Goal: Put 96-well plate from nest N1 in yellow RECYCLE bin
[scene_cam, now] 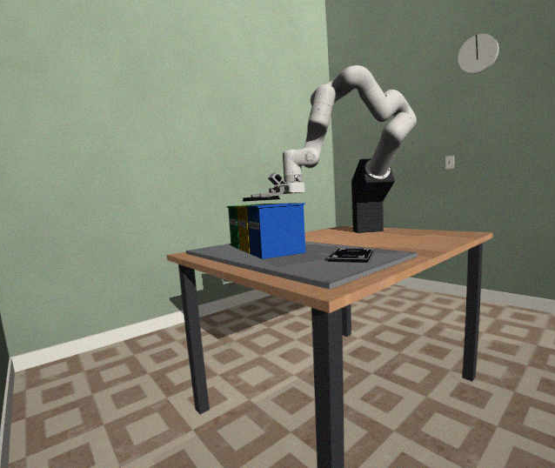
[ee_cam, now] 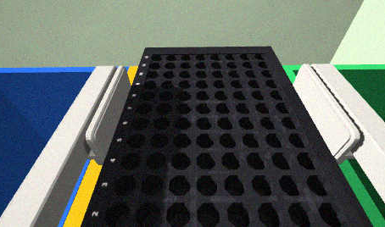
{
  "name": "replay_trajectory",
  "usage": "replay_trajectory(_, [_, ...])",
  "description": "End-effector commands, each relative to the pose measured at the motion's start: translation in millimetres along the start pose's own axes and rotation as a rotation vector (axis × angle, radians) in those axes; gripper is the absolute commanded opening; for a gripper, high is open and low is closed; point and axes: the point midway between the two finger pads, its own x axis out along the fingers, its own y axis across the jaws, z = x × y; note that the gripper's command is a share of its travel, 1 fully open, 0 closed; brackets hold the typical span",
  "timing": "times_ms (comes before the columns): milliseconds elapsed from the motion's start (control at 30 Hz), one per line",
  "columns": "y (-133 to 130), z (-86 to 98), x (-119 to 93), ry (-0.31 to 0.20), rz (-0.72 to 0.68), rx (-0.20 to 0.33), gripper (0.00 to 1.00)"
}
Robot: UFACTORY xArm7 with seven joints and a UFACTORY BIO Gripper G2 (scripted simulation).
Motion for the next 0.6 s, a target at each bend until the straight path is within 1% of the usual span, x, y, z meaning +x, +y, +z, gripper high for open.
replay_trajectory(0, [-1, 0.4, 1, -0.004, -0.001, -0.002, 0.0])
replay_trajectory(367, [-1, -18.0, 1, -0.004, -0.001, -0.002, 0.0])
replay_trajectory(433, [-1, -18.0, 1, -0.004, -0.001, -0.002, 0.0])
replay_trajectory(567, [-1, -24.6, 1, -0.004, -0.001, -0.002, 0.0])
